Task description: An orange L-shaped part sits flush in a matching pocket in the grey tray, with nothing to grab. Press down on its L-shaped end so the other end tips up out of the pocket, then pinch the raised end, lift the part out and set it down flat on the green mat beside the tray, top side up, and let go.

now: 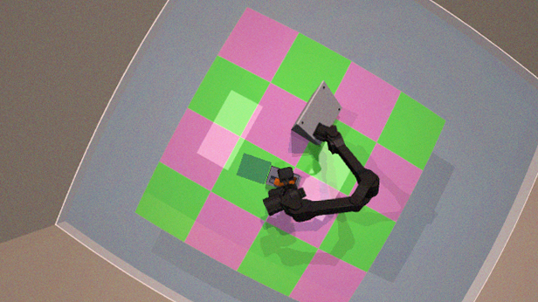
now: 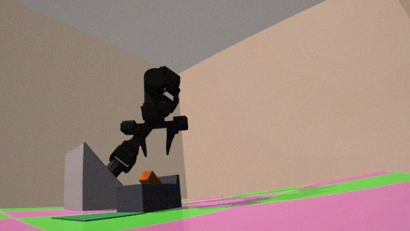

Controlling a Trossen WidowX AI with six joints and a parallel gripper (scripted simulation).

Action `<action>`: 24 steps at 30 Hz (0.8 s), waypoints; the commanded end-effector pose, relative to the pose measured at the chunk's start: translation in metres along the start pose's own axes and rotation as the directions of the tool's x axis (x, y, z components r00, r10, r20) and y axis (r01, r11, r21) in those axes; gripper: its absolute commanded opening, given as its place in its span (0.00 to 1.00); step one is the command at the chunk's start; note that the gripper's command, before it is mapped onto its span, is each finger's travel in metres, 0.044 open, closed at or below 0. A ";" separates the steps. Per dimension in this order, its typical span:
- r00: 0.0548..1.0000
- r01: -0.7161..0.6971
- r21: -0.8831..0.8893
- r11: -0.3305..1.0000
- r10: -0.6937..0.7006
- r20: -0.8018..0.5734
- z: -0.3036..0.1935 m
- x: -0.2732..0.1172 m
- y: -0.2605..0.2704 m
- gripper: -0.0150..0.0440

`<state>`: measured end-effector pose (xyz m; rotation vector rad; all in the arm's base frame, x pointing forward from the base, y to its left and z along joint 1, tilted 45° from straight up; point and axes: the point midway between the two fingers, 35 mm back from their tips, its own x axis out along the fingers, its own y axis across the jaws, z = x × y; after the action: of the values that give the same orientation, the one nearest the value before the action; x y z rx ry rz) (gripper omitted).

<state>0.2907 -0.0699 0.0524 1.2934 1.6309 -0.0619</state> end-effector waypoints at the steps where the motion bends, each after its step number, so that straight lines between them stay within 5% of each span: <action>1: 1.000 0.001 0.524 0.852 -0.008 0.011 0.028 -0.003 -0.015 0.73; 24: 1.000 0.000 0.524 0.852 -0.006 0.010 0.028 0.033 -0.015 0.73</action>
<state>0.3001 -0.0714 0.0101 1.6829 1.6694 -0.5499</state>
